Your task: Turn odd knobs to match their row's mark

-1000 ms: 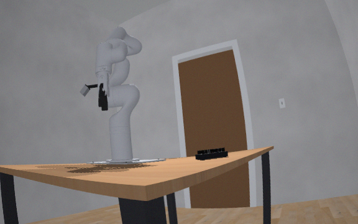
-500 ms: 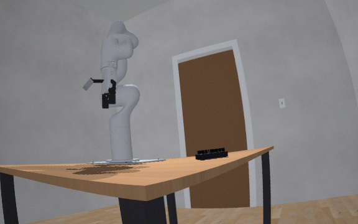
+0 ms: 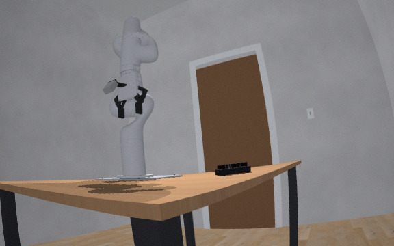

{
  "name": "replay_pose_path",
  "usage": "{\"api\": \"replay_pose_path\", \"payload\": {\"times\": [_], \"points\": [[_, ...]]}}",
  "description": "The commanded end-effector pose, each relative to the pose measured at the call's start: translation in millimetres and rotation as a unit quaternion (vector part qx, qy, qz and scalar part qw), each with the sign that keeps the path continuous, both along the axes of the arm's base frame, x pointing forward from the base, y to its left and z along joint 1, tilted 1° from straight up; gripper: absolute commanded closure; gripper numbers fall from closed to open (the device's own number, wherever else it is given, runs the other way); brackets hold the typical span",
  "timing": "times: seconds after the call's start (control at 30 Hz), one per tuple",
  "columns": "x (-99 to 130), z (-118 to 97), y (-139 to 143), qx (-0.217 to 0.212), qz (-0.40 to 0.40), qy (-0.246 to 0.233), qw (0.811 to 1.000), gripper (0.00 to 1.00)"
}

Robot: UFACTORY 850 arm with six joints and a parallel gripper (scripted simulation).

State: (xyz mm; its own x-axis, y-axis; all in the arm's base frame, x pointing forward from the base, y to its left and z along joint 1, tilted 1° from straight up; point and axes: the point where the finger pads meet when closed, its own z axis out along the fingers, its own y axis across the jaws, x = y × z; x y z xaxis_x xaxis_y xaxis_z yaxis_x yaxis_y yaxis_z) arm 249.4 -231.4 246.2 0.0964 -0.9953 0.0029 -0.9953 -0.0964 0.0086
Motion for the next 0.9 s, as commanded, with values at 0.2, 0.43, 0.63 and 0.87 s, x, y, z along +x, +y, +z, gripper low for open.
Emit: {"api": "replay_pose_path", "payload": {"times": [0.2, 0.43, 0.63, 0.87], "points": [[45, -10, 5, 0.003, 0.141, -0.002, 0.990, 0.00], [87, -23, 17, 0.002, 0.270, -0.001, 0.963, 0.00], [116, -34, 29, 0.002, 0.360, -0.001, 0.933, 0.00], [147, -48, 46, 0.002, 0.453, 0.000, 0.892, 0.00]]}}
